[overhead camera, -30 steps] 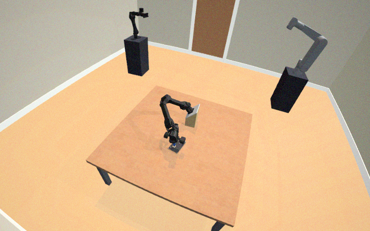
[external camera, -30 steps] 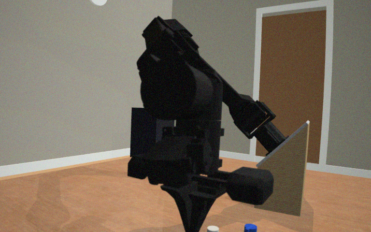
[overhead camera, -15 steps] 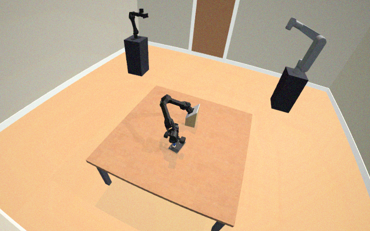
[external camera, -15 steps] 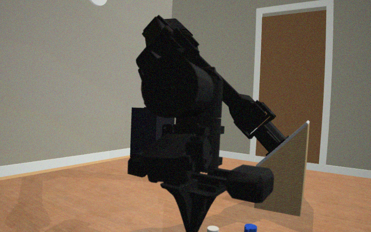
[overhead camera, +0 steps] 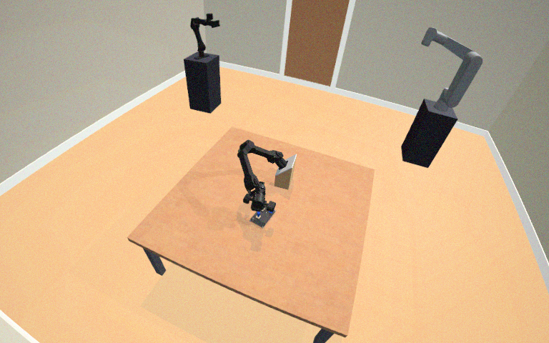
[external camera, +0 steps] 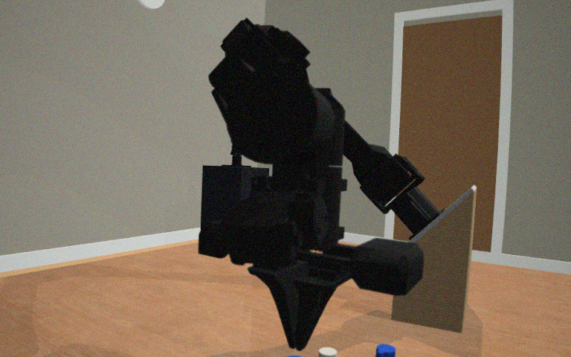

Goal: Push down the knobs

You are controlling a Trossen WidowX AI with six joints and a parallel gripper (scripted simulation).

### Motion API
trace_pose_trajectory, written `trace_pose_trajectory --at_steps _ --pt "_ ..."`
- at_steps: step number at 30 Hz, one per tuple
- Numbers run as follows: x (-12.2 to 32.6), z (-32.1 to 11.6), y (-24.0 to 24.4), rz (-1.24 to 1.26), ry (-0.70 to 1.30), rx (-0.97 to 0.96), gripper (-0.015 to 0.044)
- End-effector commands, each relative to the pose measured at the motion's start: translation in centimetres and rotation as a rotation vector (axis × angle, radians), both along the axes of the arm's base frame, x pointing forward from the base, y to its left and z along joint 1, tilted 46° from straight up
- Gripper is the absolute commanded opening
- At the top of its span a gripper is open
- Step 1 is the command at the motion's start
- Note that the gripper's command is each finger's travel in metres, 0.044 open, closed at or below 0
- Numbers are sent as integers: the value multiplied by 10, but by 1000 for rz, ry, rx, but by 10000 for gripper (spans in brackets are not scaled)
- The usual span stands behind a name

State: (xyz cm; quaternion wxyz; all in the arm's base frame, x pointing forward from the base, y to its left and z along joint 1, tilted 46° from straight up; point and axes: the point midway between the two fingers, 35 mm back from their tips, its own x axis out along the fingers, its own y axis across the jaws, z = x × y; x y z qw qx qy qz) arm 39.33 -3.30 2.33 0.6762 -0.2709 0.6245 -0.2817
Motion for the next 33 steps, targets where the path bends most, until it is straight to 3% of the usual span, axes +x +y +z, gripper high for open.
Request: trace_pose_trajectory --at_steps 1,8,15,22,33 --pt "0 -1 -1 -1 2 0 79" --pt "-7 -1 2 -1 2 2 263" --pt "-85 -6 28 1 3 13 440" --pt "-163 -13 31 -2 3 8 440" --pt "-165 -13 31 -2 3 8 440"
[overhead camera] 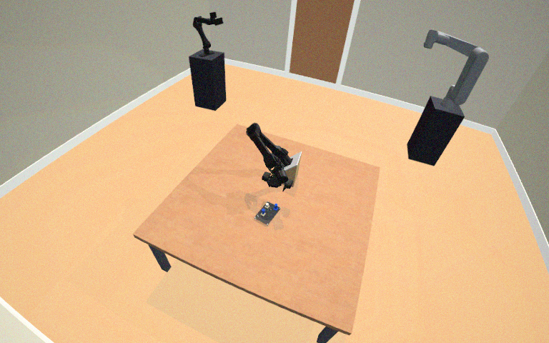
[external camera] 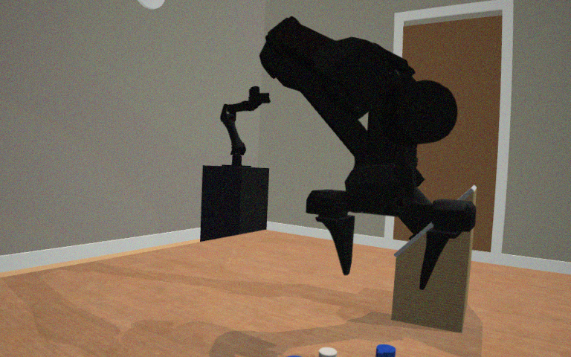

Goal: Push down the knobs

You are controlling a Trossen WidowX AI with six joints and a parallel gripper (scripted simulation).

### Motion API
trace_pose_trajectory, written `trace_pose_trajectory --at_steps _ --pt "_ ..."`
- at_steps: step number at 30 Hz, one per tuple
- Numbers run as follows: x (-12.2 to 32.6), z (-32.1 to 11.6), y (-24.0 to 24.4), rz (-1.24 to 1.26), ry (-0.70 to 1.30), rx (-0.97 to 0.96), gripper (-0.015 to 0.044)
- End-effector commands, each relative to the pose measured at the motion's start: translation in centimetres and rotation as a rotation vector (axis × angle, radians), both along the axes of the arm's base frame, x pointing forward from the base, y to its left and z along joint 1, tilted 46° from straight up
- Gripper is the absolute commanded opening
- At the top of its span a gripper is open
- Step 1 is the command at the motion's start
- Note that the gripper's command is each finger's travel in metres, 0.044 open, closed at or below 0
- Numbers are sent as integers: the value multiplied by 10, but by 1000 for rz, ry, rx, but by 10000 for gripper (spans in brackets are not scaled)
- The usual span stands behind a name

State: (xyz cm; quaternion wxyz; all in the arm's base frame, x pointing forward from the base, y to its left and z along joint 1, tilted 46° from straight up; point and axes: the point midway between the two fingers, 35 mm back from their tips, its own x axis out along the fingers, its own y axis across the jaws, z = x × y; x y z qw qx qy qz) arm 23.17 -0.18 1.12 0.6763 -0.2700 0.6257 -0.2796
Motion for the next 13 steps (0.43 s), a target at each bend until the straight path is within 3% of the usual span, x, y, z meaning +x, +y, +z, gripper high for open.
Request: trace_pose_trajectory --at_steps 1,13 --pt "-4 -1 0 -3 1 3 440" --pt "-4 -1 0 -3 1 3 440"
